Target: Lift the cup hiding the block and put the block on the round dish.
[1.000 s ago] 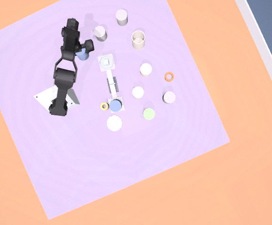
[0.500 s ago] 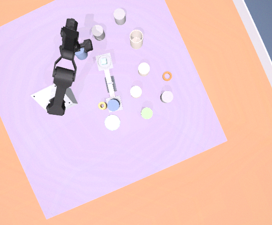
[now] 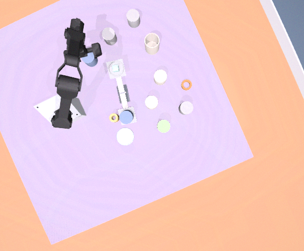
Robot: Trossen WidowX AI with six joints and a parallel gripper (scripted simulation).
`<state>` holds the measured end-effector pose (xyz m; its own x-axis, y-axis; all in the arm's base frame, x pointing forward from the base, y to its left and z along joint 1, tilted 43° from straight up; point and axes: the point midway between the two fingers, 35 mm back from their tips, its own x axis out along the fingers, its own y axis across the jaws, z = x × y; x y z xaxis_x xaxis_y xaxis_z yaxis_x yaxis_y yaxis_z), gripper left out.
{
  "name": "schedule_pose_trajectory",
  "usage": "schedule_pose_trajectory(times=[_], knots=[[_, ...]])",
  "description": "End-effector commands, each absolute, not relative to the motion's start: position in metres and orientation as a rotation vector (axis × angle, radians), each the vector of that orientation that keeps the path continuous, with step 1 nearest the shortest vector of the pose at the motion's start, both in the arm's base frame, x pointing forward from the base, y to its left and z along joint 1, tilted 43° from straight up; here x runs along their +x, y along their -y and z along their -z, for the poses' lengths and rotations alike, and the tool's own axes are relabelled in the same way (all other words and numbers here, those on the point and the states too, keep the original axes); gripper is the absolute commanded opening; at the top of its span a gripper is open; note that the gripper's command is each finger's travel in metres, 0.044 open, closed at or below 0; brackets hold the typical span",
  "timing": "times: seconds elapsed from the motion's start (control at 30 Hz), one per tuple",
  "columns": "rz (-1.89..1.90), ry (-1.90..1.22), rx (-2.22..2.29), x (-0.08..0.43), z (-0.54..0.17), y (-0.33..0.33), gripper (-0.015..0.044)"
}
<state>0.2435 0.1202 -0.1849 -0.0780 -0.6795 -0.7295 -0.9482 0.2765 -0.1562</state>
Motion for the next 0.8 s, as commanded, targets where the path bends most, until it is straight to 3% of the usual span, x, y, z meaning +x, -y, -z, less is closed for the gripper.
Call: schedule_pose_trajectory(times=[0.0, 0.13, 0.37, 0.53, 0.77], knots=[[-0.475, -1.799, -1.465, 0.249, 0.162, -0.145, 0.0440], [-0.475, -1.799, -1.465, 0.249, 0.162, -0.145, 0.0440], [-0.432, -1.793, -1.431, 0.313, 0.093, -0.113, 0.0260], [-0.382, -1.799, -1.412, 0.350, 0.033, -0.070, 0.0260], [-0.379, -1.800, -1.411, 0.352, 0.030, -0.068, 0.0260]])
